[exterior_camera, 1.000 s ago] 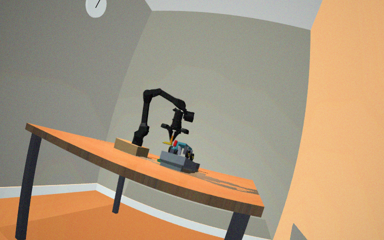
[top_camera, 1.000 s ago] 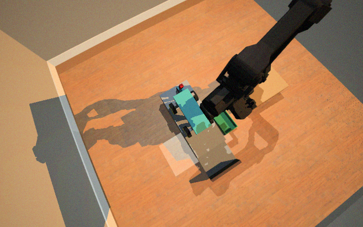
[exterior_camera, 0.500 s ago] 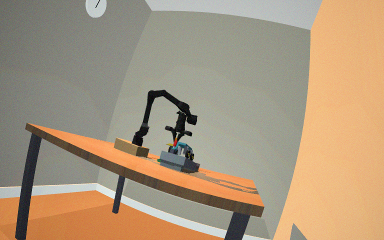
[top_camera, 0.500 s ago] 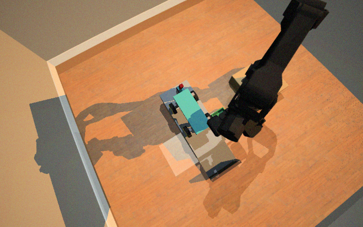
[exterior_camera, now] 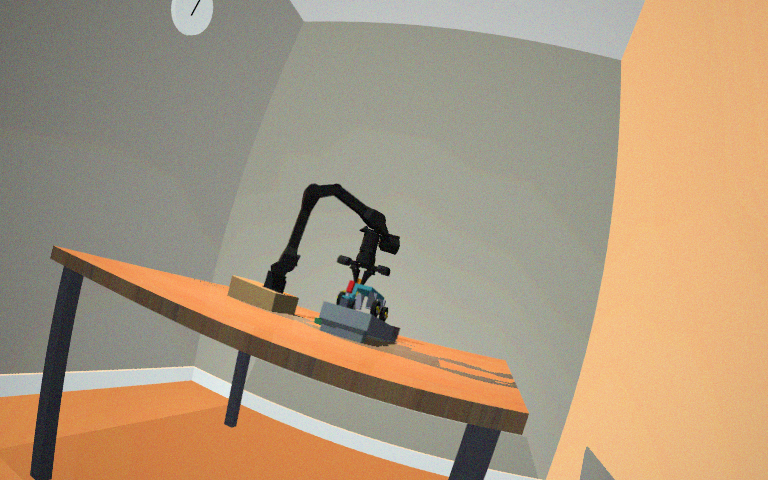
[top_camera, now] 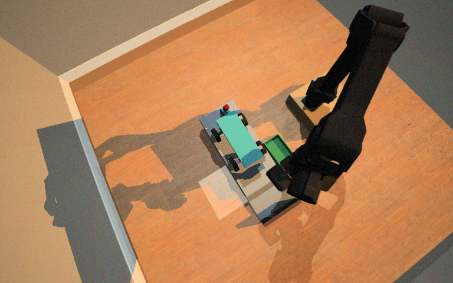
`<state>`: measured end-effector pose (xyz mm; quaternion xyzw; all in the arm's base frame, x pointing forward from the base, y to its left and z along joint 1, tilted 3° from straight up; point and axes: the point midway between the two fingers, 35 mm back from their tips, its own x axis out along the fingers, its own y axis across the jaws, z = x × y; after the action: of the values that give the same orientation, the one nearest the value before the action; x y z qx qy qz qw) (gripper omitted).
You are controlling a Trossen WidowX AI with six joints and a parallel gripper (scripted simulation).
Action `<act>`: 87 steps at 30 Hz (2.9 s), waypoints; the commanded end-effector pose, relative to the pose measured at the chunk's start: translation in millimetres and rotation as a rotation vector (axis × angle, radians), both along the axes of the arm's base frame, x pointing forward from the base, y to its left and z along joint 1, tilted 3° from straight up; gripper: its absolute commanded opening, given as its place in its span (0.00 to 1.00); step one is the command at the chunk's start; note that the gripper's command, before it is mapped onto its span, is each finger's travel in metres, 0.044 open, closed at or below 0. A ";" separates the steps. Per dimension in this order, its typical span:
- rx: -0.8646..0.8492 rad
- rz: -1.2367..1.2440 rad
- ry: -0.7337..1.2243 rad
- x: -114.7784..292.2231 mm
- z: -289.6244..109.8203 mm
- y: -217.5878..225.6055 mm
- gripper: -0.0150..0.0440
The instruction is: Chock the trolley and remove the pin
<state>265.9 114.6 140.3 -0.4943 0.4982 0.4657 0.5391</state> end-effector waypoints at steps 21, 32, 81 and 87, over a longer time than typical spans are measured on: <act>-0.108 0.818 0.031 1.7 0.3 4.0 0.25; -0.152 1.212 0.054 1.8 0.3 5.5 0.25; -0.182 1.479 0.074 35.3 -64.2 -1.7 0.25; -0.182 1.479 0.074 35.1 -66.7 -3.3 0.25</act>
<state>300.3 112.7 74.3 -0.7251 0.0907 0.6820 0.0281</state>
